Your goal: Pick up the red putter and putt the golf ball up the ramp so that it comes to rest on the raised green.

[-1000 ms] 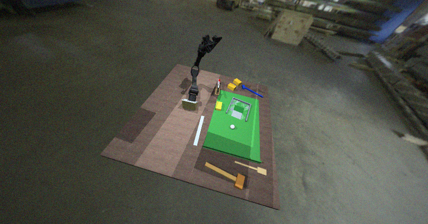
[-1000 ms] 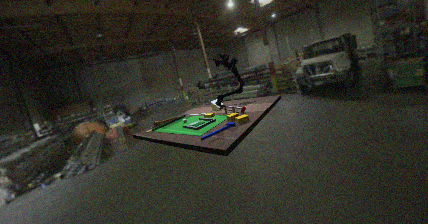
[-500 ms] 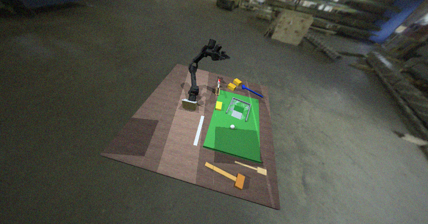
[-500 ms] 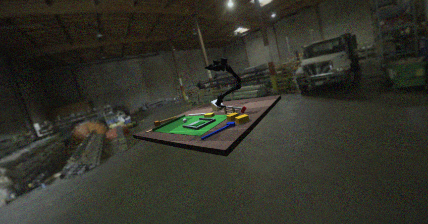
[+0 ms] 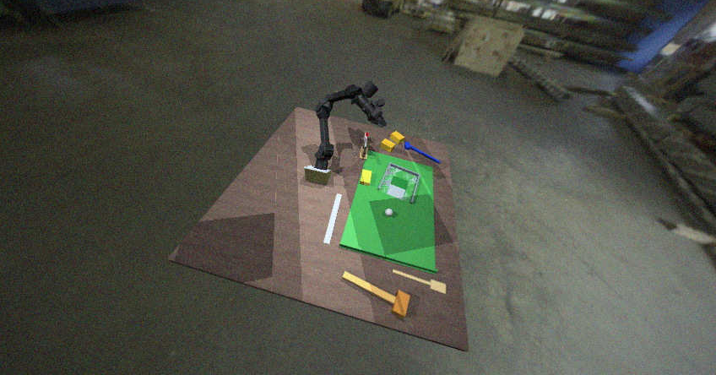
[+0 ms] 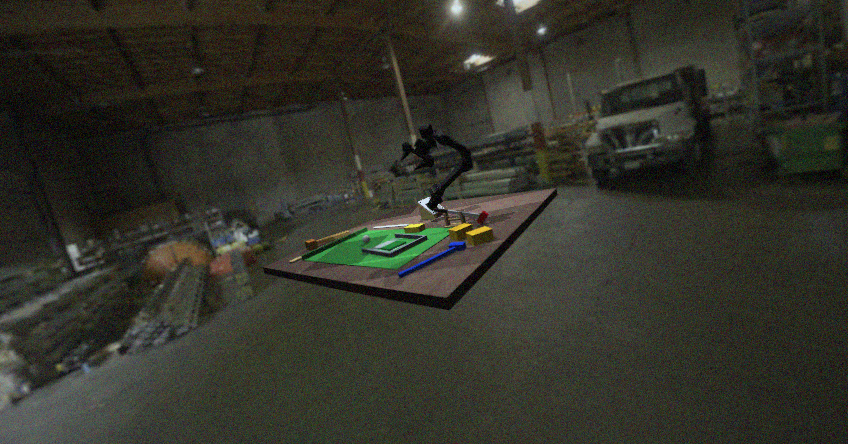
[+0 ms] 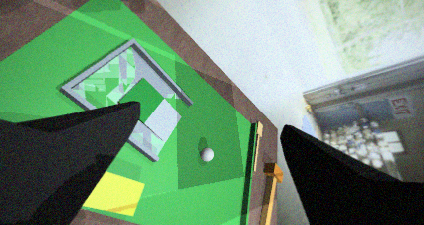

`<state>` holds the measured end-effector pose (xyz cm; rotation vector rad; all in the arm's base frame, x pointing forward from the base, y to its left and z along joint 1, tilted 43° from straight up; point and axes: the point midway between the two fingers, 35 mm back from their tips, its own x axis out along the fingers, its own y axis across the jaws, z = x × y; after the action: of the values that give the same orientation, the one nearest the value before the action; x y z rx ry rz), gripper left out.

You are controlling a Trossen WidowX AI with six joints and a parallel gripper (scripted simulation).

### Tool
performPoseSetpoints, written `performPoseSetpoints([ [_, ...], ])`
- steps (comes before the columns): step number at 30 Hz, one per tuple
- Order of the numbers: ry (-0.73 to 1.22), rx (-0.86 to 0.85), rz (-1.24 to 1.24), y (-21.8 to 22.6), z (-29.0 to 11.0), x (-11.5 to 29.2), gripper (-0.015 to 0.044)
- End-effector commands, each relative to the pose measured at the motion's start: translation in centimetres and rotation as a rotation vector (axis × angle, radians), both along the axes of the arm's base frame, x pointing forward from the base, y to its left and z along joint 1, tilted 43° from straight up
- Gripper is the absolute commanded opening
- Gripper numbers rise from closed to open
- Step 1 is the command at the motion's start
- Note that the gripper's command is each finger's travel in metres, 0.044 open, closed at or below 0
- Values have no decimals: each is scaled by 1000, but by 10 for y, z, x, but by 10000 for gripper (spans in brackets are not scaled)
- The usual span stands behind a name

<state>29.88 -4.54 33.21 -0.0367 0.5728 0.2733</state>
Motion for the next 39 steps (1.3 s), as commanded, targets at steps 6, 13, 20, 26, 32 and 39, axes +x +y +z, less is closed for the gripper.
performPoseSetpoints([
  [6,128,-230,754,90,-79,-16,440],
  [13,104,-279,1163,131,-108,-42,440],
  [20,31,-270,1523,164,-125,-74,440],
  [26,31,-270,1524,164,-125,-76,440],
  [32,31,-270,1524,164,-124,-80,440],
  [39,31,-270,1524,172,-134,-81,440],
])
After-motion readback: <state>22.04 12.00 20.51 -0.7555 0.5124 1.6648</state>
